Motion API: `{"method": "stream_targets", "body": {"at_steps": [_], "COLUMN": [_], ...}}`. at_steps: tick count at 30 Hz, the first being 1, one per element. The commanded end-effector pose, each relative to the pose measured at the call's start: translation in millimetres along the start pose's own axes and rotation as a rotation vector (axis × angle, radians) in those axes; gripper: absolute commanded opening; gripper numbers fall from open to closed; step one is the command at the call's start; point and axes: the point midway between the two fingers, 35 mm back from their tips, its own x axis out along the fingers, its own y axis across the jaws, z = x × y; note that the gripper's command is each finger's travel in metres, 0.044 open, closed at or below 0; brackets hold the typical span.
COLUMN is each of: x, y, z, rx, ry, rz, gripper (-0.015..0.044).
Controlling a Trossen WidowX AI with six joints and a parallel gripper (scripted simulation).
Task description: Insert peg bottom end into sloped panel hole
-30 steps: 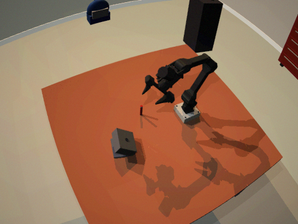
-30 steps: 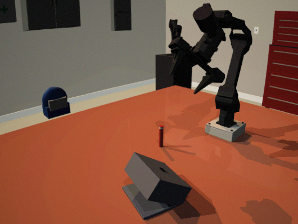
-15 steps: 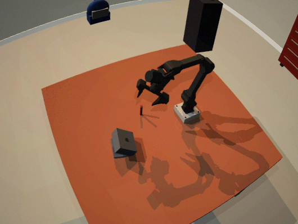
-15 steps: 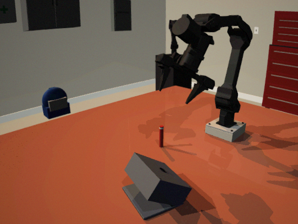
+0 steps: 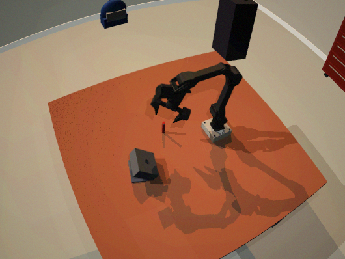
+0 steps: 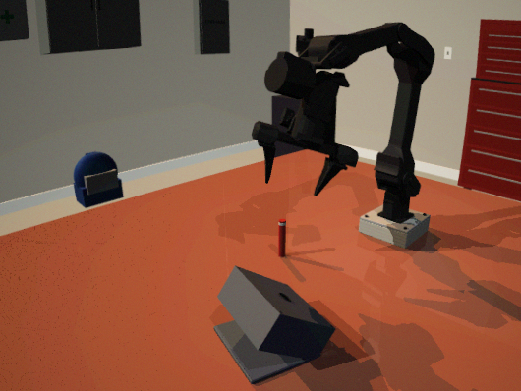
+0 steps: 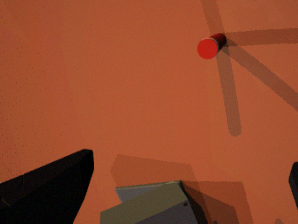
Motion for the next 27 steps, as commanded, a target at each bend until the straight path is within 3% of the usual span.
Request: {"method": "stream_targets", "body": {"at_steps": [1,17,27], "x": [10,53,62], "y": [2,3,3], "z": [7,37,41], "rx": [0.018,0.114,0.123], "ry": [-0.018,-0.086,-0.09], "rz": [-0.049,-0.259,-0.279], "gripper": [0.044,0.044,0.044]}}
